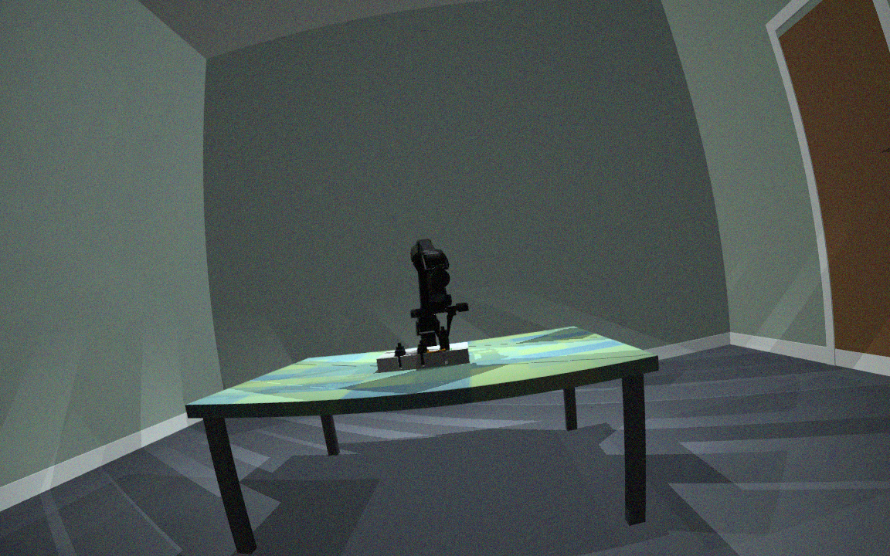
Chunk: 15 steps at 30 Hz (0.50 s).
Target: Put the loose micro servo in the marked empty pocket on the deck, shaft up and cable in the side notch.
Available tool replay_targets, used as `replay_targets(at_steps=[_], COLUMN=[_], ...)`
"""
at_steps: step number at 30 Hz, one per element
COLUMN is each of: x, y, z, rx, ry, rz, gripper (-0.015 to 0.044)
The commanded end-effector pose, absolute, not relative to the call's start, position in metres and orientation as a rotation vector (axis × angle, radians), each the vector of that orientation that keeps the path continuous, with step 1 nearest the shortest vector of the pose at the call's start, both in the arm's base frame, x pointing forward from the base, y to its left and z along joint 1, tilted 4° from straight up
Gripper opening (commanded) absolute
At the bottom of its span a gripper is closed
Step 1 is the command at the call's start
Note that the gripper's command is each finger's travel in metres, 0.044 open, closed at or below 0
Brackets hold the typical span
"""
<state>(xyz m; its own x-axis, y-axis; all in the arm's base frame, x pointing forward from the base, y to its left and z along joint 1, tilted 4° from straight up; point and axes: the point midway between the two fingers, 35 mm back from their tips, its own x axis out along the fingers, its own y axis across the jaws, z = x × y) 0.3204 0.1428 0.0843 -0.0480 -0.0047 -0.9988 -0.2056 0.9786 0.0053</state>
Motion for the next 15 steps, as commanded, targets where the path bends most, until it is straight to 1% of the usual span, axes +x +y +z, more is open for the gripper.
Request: replay_targets(at_steps=[1,15], x=[0.3211,0.3210], y=[0.1430,0.1430], z=[0.0789,0.0767], rx=[-0.167,-0.167], ry=[1.614,1.614], rz=[0.164,0.164], gripper=[0.0000,0.0000])
